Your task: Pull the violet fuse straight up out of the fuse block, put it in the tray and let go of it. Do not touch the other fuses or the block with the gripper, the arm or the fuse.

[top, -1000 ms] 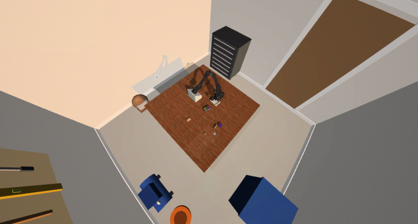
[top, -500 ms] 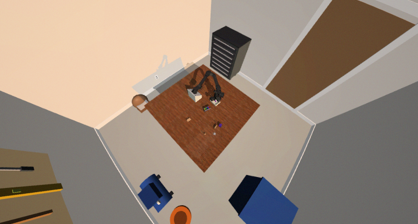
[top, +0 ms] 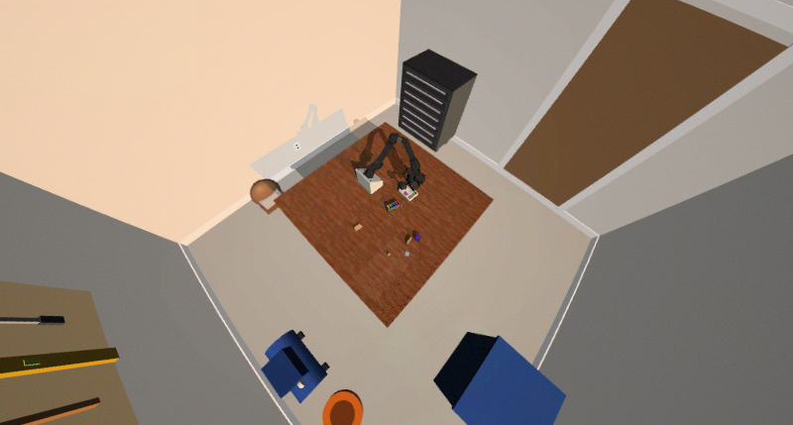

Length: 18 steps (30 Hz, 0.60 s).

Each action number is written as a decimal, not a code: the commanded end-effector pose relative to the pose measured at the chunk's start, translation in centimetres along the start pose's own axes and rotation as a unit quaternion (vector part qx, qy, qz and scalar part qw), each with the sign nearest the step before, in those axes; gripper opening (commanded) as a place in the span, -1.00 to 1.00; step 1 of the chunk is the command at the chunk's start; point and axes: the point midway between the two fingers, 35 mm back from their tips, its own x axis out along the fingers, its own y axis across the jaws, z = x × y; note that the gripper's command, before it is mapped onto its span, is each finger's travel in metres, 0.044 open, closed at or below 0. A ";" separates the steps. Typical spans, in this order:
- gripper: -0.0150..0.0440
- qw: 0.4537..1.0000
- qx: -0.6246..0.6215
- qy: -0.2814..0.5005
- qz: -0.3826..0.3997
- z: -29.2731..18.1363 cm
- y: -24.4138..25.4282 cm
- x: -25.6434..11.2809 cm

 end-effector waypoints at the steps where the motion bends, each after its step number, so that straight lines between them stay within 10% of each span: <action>1: 0.63 1.000 -0.004 0.000 0.002 -0.1 0.1 -0.3; 18: 0.63 1.000 0.000 0.001 -0.001 -0.1 0.0 -0.1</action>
